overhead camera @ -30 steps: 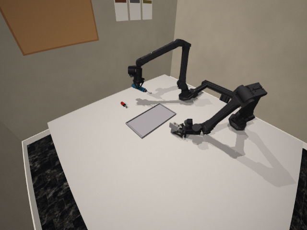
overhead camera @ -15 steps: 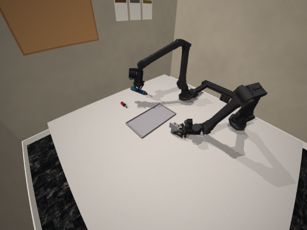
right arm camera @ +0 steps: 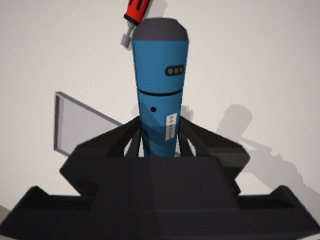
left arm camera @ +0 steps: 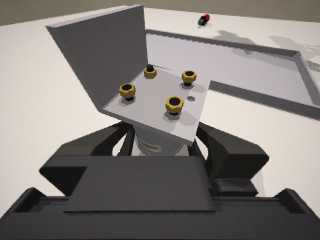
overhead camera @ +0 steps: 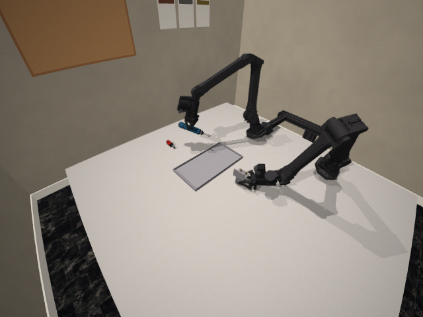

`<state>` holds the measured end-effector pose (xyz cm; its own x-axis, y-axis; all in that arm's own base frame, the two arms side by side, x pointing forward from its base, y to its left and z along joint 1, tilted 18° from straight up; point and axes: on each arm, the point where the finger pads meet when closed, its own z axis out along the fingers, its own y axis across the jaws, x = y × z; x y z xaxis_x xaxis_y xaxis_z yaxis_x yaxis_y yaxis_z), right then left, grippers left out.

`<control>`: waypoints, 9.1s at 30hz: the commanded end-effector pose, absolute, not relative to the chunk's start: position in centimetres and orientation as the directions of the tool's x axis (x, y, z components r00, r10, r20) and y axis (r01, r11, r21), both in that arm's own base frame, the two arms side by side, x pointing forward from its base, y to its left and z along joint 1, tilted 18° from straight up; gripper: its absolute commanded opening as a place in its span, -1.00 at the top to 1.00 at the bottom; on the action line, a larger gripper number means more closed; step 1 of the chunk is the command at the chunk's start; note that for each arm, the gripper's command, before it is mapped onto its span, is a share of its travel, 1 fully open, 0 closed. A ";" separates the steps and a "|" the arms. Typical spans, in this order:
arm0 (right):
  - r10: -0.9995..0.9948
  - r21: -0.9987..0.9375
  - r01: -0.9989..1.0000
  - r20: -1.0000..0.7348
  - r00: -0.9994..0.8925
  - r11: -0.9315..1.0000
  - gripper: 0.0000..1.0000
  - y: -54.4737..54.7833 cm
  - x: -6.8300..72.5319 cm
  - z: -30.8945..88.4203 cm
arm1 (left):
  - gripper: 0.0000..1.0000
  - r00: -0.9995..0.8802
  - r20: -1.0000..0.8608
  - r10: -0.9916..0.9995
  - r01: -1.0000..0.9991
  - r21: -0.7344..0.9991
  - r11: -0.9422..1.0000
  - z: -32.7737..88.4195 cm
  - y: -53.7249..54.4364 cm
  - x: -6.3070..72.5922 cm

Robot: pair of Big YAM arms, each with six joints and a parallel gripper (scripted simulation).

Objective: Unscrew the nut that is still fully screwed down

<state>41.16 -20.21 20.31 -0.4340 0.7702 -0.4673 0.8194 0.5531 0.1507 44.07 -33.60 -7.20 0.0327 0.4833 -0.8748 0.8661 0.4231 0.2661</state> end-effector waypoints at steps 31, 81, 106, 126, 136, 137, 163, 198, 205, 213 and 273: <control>0.497 0.152 0.553 -0.669 -0.553 0.819 0.17 -11.4 46.7 21.6 | -0.17 0.048 -0.879 0.475 0.862 0.277 0.424 -6.6 -34.0 44.6; 0.111 0.045 0.139 -0.850 -0.514 0.989 0.17 3.0 48.8 21.0 | -0.17 0.048 -0.879 0.475 0.862 0.277 0.424 -6.6 -34.0 44.6; -0.070 -0.042 -0.080 -0.919 -0.389 0.996 0.17 11.1 47.1 21.3 | -0.17 0.048 -0.879 0.475 0.862 0.277 0.424 -6.6 -34.0 44.6; -0.130 -0.086 -0.181 -0.961 -0.245 0.980 0.17 15.7 46.5 24.3 | -0.17 0.048 -0.879 0.475 0.862 0.277 0.424 -6.6 -34.0 44.6; -0.185 -0.131 -0.258 -0.963 -0.198 0.957 0.17 18.5 43.7 22.8 | -0.17 0.048 -0.879 0.475 0.862 0.277 0.424 -6.6 -34.0 44.6; -0.185 -0.133 -0.265 -0.966 -0.180 0.955 0.17 19.0 43.7 23.3 | -0.17 0.048 -0.879 0.475 0.862 0.277 0.424 -6.6 -34.0 44.6; -0.249 -0.215 -0.381 -0.968 -0.042 0.899 0.17 23.4 38.9 22.5 | -0.17 0.048 -0.879 0.475 0.862 0.277 0.424 -6.6 -34.0 44.6; -0.215 -0.297 -0.461 -0.951 0.224 0.836 0.17 28.4 33.1 26.5 | -0.17 0.048 -0.879 0.475 0.862 0.277 0.424 -6.6 -34.0 44.6; -0.207 -0.297 -0.468 -0.950 0.235 0.833 0.17 28.8 32.8 26.8 | -0.17 0.048 -0.879 0.475 0.862 0.277 0.424 -6.6 -34.0 44.6; -0.206 -0.295 -0.467 -0.950 0.233 0.834 0.17 28.8 32.9 26.7 | -0.17 0.048 -0.879 0.475 0.862 0.277 0.424 -6.6 -34.0 44.6; -0.199 -0.283 -0.470 -0.955 0.221 0.836 0.17 30.2 35.5 26.1 | -0.17 0.048 -0.879 0.475 0.862 0.277 0.424 -6.6 -34.0 44.6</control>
